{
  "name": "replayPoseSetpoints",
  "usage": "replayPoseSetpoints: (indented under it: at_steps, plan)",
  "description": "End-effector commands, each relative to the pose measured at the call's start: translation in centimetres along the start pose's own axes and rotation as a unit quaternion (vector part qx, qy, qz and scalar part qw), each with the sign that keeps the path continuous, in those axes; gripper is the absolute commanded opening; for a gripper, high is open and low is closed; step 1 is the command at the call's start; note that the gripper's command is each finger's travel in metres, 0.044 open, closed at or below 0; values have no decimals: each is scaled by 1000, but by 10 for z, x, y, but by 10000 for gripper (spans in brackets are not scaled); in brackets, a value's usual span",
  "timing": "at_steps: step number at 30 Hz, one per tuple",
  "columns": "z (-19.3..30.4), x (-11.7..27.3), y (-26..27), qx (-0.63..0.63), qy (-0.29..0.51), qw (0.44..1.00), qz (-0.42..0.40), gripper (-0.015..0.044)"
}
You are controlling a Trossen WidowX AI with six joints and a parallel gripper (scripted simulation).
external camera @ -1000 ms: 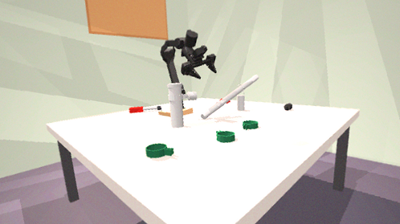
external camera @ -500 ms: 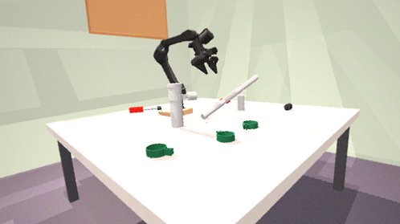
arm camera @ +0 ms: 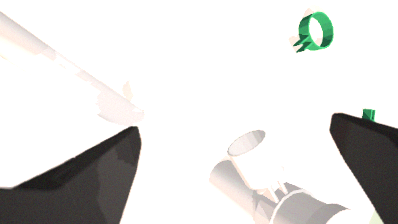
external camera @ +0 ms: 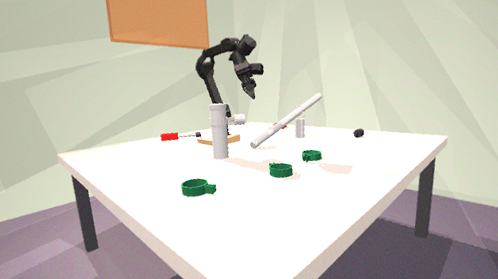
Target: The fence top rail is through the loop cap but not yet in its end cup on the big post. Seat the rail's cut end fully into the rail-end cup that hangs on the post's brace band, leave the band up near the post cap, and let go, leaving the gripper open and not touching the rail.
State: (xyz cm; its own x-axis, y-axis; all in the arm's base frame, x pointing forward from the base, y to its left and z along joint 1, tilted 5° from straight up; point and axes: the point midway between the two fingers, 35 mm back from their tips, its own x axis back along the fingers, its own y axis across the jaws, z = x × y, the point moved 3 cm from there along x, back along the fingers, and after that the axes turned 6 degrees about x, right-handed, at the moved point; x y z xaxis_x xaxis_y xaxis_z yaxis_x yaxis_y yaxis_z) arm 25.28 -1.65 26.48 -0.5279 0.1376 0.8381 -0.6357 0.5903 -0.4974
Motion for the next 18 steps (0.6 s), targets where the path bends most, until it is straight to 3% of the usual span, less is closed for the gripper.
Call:
replayPoseSetpoints:
  at_steps: [1, 13, 18]
  plan:
    - [40, -16, -26, 177, 53, 983, 8, 440]
    - [51, -18, -33, 222, 66, 973, 8, 440]
    - [57, -37, -24, 222, 67, 973, 8, 440]
